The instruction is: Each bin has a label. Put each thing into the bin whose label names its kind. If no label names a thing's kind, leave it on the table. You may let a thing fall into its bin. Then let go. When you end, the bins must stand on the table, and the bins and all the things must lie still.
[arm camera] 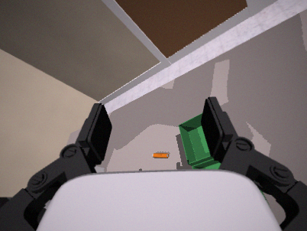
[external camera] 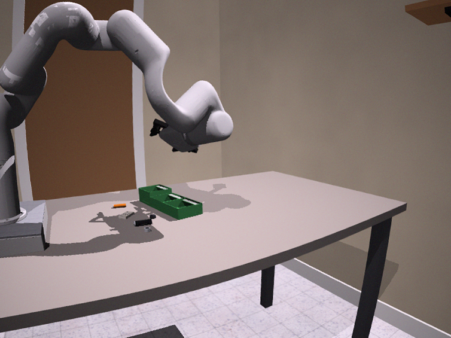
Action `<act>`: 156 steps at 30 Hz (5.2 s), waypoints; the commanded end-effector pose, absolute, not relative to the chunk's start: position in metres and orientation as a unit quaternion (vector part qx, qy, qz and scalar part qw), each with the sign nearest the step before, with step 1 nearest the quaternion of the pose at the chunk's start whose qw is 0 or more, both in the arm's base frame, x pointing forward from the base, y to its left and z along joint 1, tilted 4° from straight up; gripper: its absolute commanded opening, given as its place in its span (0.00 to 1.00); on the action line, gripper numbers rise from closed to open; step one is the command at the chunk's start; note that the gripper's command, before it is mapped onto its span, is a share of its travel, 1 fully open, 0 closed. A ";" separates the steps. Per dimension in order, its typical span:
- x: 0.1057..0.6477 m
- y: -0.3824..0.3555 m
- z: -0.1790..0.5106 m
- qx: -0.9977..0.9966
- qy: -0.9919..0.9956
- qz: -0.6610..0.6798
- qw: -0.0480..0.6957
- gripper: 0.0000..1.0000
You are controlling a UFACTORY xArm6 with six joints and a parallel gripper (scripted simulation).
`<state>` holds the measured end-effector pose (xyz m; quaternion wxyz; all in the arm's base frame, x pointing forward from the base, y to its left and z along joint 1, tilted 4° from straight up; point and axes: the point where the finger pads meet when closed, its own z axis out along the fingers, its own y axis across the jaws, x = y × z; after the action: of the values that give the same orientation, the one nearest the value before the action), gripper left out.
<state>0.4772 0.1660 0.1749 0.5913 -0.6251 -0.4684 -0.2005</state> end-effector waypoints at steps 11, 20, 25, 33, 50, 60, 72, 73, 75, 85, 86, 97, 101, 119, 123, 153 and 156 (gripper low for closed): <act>0.478 0.166 0.177 -0.625 -0.470 -0.202 0.590 1.00; 0.472 0.160 0.186 -0.644 -0.462 -0.198 0.577 0.07; 0.457 0.165 0.173 -0.684 -0.452 -0.120 0.559 0.07; 0.437 0.160 0.166 -0.738 -0.430 -0.053 0.517 0.07; 0.397 0.133 0.156 -0.850 -0.357 0.061 0.382 0.07; 0.382 0.112 0.155 -0.909 -0.296 0.095 0.277 0.07; 0.372 0.091 0.159 -0.958 -0.221 0.094 0.159 0.07; 0.371 0.085 0.161 -0.962 -0.212 0.090 0.148 0.07; 0.371 0.085 0.161 -0.968 -0.198 0.085 0.127 0.07; 0.368 0.068 0.171 -0.988 -0.140 0.045 0.054 0.07; 0.368 0.063 0.175 -0.992 -0.118 0.028 0.029 0.07; 0.368 0.057 0.185 -0.997 -0.065 -0.028 -0.021 0.07; 0.368 0.057 0.185 -0.997 -0.065 -0.028 -0.021 0.07; 0.438 0.053 0.125 -0.981 -0.192 -0.025 -0.025 0.07; 0.464 0.052 0.104 -0.981 -0.192 -0.025 -0.025 0.07; 0.508 0.049 0.039 -0.981 -0.192 -0.025 -0.025 0.07; 0.508 0.049 0.031 -0.981 -0.192 -0.025 -0.025 0.07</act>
<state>0.5055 0.0489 0.0372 -0.0244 -0.9807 -0.1924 -0.0227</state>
